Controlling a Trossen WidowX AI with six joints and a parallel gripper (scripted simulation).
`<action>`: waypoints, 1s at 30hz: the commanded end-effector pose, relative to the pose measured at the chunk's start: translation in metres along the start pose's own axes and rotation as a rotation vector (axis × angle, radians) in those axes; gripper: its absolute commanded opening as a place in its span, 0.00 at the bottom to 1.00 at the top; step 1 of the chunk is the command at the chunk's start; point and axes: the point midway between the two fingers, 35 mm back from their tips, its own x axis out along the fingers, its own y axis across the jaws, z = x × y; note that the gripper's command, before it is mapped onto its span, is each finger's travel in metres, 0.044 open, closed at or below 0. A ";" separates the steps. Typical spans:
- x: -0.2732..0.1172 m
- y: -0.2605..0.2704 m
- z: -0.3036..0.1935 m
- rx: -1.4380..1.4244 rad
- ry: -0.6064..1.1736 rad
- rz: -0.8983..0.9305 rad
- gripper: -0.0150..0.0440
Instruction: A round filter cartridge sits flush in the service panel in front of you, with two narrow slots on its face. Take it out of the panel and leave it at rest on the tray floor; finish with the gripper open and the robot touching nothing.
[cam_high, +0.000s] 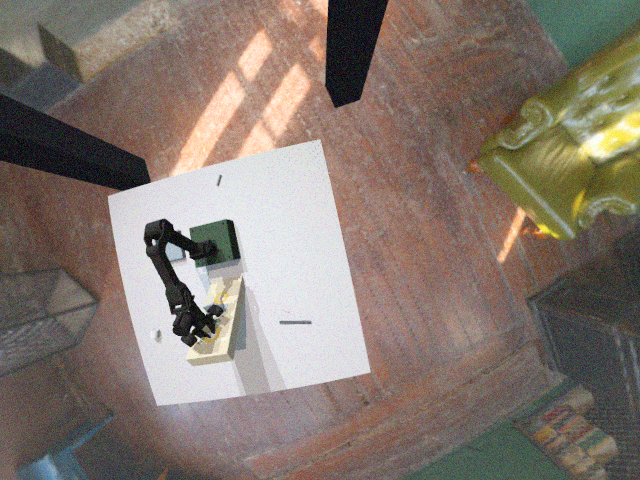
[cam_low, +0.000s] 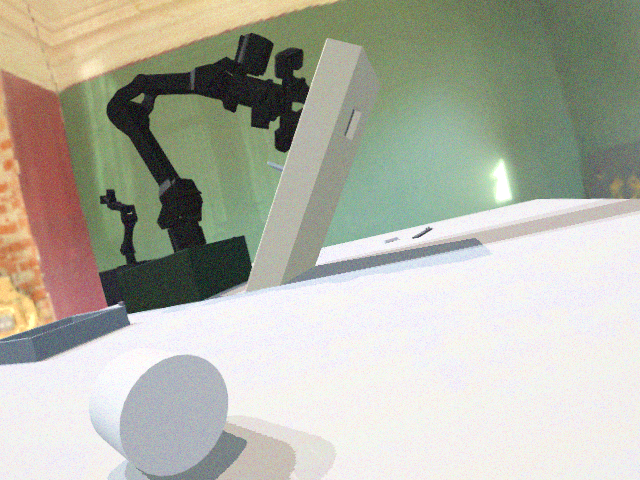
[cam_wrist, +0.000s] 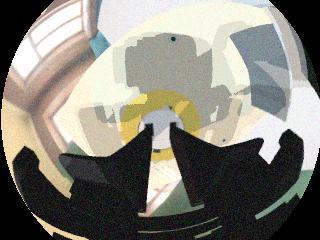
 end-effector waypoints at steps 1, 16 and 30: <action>0.005 -0.001 0.001 -0.002 -0.004 -0.002 0.40; 0.009 -0.001 0.001 -0.002 -0.004 -0.002 0.40; 0.012 -0.001 0.001 -0.002 -0.004 -0.002 0.40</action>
